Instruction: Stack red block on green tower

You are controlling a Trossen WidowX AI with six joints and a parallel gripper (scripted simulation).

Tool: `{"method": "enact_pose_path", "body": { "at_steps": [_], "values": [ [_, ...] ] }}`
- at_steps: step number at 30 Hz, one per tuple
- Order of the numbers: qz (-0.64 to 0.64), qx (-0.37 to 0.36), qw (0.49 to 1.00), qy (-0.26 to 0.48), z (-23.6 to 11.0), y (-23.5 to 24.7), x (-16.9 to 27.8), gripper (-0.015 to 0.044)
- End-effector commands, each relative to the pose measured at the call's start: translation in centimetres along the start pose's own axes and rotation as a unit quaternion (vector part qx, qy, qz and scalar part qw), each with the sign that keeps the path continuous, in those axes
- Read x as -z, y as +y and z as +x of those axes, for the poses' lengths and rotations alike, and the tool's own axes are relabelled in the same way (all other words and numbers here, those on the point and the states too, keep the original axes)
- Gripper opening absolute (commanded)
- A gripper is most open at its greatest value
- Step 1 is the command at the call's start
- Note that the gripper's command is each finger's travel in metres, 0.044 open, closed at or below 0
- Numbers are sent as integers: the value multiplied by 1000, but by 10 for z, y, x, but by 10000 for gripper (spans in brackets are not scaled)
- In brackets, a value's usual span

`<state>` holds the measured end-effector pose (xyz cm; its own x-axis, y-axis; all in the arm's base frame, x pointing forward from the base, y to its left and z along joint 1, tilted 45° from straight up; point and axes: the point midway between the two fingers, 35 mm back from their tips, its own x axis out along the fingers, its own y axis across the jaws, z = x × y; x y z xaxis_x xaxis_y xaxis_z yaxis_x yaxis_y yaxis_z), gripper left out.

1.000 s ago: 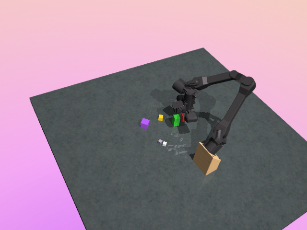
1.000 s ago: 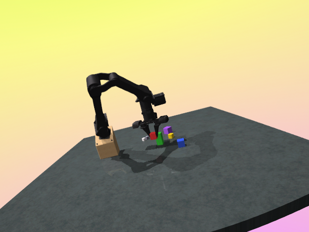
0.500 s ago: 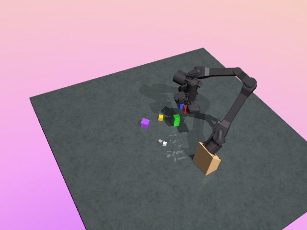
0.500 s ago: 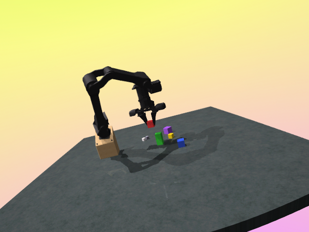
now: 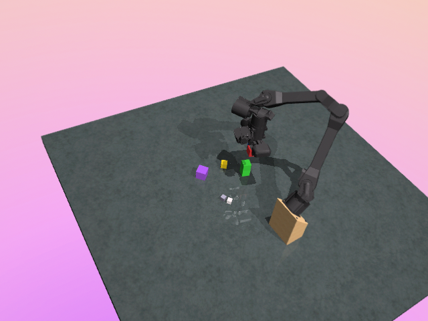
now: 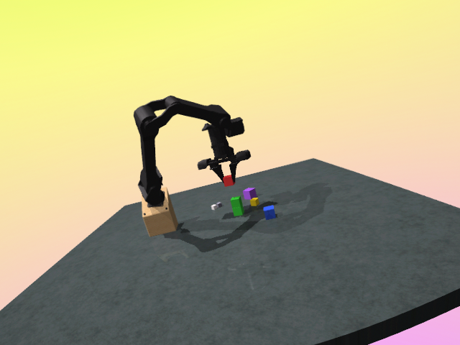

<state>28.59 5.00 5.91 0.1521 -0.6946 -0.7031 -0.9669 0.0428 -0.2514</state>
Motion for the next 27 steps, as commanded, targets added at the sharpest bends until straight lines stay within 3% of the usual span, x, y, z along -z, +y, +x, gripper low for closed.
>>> {"method": "enact_pose_path", "body": {
  "at_steps": [1,18,27],
  "values": [
    [2,-2,1000,-1,1,-2,-10,0],
    [2,-2,1000,0,55,-2,-10,0],
    [2,-2,1000,0,56,-2,-10,0]
  ]
}}
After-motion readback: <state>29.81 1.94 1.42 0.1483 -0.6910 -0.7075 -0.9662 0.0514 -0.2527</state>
